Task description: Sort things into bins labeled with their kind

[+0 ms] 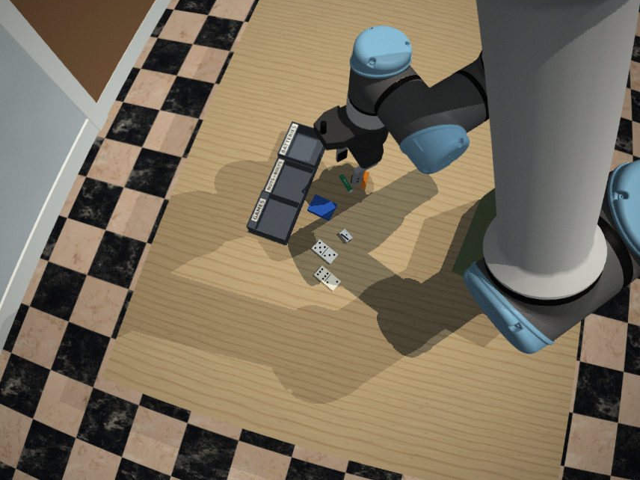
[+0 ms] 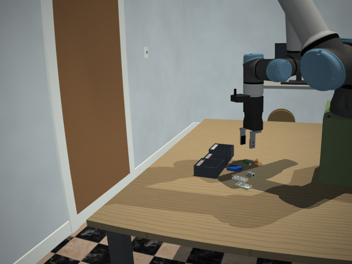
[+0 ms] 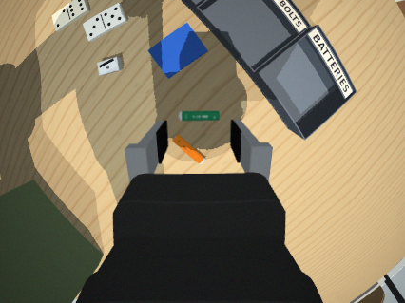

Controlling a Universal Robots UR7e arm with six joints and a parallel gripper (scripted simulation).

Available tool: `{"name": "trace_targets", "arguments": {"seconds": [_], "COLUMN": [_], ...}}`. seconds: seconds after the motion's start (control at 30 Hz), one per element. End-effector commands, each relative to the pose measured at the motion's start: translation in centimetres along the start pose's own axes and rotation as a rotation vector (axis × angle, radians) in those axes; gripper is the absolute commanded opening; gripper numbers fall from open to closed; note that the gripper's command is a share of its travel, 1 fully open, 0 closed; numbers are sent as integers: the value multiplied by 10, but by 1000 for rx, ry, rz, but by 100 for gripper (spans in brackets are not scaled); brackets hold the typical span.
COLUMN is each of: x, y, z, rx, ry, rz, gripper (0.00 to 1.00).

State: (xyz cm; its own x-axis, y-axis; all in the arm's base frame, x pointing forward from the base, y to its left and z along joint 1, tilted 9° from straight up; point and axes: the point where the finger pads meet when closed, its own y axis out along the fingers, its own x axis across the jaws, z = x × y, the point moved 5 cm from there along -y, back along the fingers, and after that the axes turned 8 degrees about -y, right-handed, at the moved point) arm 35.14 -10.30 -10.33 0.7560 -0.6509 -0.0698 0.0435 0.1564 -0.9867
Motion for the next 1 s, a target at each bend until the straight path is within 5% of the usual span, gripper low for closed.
{"name": "trace_targets", "arguments": {"seconds": [0.0, 0.8, 0.97], "x": [0, 0, 0], "y": [0, 0, 12], "z": [1, 1, 1], "rx": [0, 0, 0], "ry": [0, 0, 0], "rz": [-1, -1, -1], "gripper": [100, 100, 100]}}
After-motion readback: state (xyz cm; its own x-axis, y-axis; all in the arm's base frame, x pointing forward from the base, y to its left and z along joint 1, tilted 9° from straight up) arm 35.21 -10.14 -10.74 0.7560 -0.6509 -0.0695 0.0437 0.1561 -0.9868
